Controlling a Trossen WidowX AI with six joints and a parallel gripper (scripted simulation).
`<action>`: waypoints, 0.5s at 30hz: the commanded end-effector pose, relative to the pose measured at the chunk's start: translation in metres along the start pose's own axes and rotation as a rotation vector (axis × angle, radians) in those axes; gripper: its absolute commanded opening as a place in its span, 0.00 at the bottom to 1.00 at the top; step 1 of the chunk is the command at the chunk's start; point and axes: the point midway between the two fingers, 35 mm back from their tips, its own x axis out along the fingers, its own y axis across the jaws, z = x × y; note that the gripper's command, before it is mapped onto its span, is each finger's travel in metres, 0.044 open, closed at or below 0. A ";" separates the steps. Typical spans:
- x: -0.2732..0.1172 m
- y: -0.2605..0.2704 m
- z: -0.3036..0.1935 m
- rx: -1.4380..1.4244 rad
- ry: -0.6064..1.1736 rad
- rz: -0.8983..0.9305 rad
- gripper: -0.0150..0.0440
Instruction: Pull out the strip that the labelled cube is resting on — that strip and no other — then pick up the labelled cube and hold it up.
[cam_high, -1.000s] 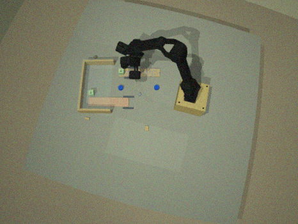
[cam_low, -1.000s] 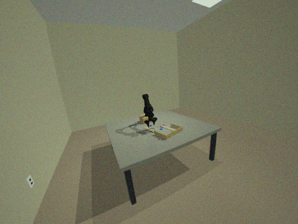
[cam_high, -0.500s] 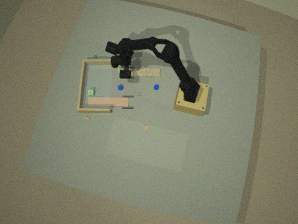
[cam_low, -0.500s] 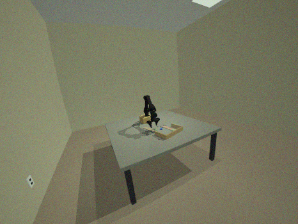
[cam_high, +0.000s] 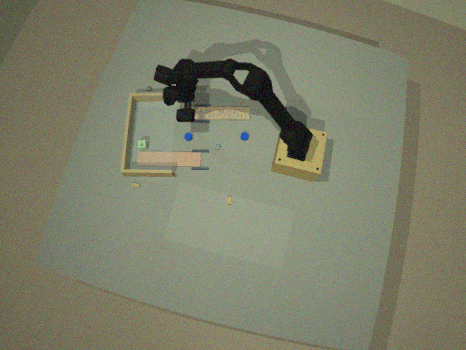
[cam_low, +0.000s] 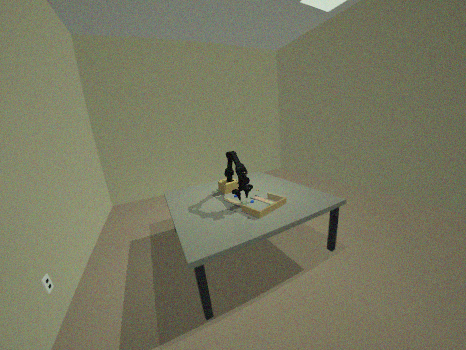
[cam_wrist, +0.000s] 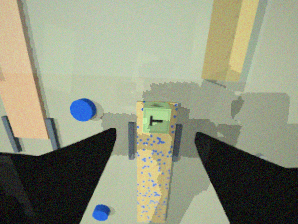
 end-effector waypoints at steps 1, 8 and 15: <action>0.006 -0.001 0.002 0.005 0.001 -0.005 0.69; 0.017 -0.001 0.003 0.005 0.001 -0.005 0.68; 0.029 -0.002 0.003 0.005 0.001 -0.005 0.68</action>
